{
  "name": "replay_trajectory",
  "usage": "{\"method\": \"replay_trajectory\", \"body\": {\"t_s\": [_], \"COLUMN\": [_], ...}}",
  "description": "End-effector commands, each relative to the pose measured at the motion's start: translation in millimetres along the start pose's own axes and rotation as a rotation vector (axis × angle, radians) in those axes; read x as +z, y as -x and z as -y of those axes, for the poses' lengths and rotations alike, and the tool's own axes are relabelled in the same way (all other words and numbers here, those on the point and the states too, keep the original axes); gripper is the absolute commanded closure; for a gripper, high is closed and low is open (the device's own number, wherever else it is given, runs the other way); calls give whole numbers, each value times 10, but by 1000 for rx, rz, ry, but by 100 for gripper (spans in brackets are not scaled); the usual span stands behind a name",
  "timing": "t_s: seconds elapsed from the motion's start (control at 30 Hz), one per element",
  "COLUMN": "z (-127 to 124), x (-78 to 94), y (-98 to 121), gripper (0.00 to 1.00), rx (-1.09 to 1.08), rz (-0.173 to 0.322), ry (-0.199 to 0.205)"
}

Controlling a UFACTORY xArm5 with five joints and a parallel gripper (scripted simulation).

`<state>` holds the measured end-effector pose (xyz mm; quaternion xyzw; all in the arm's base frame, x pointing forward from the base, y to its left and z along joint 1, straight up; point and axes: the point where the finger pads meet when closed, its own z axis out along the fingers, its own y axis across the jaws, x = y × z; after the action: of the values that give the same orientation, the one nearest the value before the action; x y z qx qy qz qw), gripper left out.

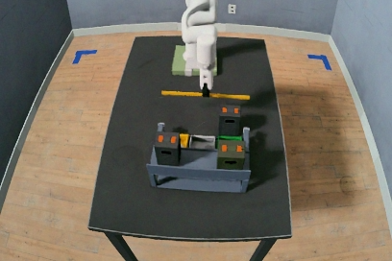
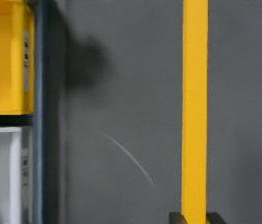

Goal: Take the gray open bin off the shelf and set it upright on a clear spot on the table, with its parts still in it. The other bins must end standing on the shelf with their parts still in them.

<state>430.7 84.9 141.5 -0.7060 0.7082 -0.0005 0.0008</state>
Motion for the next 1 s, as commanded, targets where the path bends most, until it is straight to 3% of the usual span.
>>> {"method": "replay_trajectory", "body": {"t_s": [0.0, 0.97], "z": [-53, -692], "x": [-21, -19], "y": [3, 4], "gripper": [100, 100], "rx": [0, 0], "rz": [-2, -2], "ry": [-6, -6]}}
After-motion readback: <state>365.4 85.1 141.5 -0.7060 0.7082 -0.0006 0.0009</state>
